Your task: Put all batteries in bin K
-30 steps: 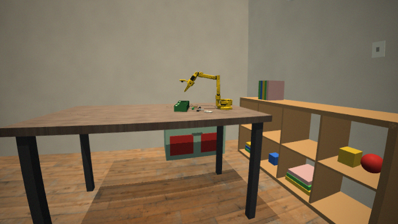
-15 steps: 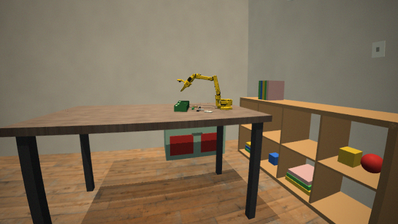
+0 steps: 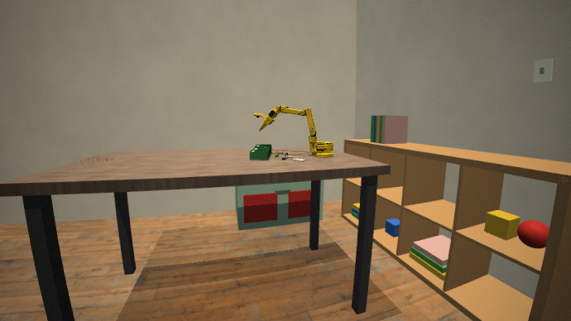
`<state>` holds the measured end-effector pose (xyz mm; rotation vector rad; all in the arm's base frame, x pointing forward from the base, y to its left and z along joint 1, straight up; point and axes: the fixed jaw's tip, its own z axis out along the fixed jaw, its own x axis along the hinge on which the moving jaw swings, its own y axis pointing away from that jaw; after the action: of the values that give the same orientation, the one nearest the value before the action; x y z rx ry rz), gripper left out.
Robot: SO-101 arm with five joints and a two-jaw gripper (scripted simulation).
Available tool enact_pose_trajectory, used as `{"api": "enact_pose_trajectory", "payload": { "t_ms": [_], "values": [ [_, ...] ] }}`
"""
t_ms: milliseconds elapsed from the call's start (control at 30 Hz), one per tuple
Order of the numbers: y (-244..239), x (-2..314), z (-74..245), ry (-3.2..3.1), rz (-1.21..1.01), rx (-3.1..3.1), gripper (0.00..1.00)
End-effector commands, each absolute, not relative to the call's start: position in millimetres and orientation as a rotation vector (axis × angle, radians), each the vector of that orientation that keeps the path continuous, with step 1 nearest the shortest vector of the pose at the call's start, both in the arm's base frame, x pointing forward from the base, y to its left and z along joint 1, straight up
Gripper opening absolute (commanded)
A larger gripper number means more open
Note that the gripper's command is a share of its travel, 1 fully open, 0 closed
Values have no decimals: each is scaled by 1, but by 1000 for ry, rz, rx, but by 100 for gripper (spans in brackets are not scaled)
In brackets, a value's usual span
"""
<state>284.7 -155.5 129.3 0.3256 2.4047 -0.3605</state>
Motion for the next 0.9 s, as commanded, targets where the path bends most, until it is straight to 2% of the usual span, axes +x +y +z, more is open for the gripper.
{"api": "enact_pose_trajectory", "payload": {
  "t_ms": [0,667,867],
  "values": [
    [-160,287,145,2343,-392,319,100],
    [-160,287,148,2333,-396,317,100],
    [-160,287,140,2359,-386,321,100]
  ]
}}
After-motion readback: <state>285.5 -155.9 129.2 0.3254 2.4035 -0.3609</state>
